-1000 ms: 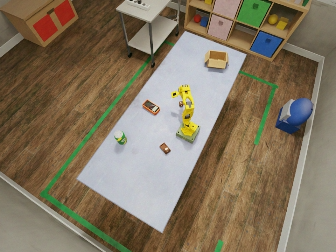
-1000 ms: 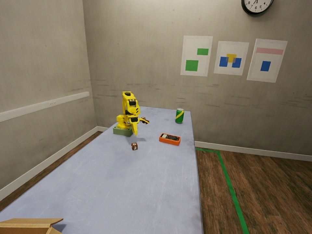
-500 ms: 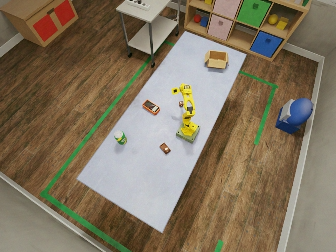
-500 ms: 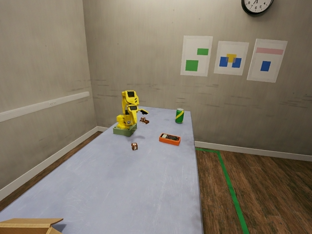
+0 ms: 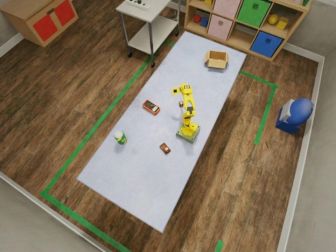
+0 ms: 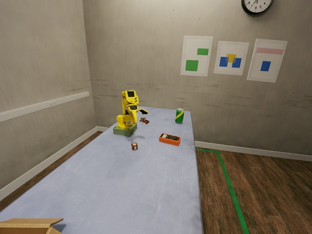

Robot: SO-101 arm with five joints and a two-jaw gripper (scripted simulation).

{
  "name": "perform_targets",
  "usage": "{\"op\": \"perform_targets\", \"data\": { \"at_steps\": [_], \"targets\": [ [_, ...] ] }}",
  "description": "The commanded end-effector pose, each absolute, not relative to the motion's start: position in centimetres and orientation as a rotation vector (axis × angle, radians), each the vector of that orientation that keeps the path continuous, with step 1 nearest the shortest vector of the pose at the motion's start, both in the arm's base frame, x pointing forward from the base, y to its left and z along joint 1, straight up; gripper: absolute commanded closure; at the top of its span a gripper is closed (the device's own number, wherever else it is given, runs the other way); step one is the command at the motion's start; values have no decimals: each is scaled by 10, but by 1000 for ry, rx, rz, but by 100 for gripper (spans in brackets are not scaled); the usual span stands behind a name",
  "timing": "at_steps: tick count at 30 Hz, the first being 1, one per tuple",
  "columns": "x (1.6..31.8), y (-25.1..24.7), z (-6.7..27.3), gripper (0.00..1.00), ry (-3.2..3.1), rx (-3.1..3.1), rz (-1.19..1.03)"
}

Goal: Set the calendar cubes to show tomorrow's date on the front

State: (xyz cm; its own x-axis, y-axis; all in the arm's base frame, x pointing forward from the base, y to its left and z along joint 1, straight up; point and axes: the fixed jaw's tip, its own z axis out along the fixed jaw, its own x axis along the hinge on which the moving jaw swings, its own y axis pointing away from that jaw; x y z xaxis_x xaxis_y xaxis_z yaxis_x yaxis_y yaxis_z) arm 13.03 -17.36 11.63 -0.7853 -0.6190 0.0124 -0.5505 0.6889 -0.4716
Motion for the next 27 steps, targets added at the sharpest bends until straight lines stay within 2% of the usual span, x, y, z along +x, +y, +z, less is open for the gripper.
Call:
{"op": "perform_targets", "data": {
  "at_steps": [1, 10, 27],
  "targets": [
    [128, -176, 120, 65, 2735, -1003, -723],
    [127, -179, 119, 65, 2692, -1196, -745],
    [124, -192, 117, 65, 2408, -1919, -793]
  ]
}}
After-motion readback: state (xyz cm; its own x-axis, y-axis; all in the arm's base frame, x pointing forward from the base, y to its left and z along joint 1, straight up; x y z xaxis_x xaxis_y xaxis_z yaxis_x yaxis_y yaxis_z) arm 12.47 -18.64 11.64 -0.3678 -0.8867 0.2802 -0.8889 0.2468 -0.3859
